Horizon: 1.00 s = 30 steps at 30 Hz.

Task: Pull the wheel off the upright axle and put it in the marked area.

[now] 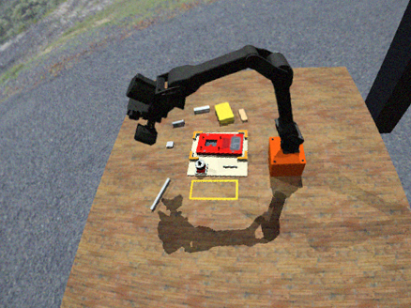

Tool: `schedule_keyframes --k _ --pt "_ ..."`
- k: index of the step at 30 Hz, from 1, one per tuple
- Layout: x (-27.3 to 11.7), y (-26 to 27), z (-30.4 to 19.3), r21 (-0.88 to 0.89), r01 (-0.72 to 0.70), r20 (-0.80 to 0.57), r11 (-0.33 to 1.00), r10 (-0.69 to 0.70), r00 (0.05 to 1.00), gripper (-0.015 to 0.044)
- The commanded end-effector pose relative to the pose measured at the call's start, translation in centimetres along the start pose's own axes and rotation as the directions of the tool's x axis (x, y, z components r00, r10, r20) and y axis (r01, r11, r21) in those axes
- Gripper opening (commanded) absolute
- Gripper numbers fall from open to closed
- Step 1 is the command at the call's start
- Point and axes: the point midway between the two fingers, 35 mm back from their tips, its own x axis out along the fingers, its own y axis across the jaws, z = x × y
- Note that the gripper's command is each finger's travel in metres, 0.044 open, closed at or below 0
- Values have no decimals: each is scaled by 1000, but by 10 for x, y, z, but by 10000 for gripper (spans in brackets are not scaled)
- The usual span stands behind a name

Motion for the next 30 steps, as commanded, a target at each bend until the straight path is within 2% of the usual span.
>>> schedule_keyframes --k 1,8,15,30 --pt "22 9 -53 -18 -62 -183 998 58 981 300" --pt "33 19 -139 13 -158 -473 987 145 869 300" --pt "22 25 -216 105 -212 -710 972 222 668 300" --pt "26 26 -217 116 -213 -727 970 229 647 300"
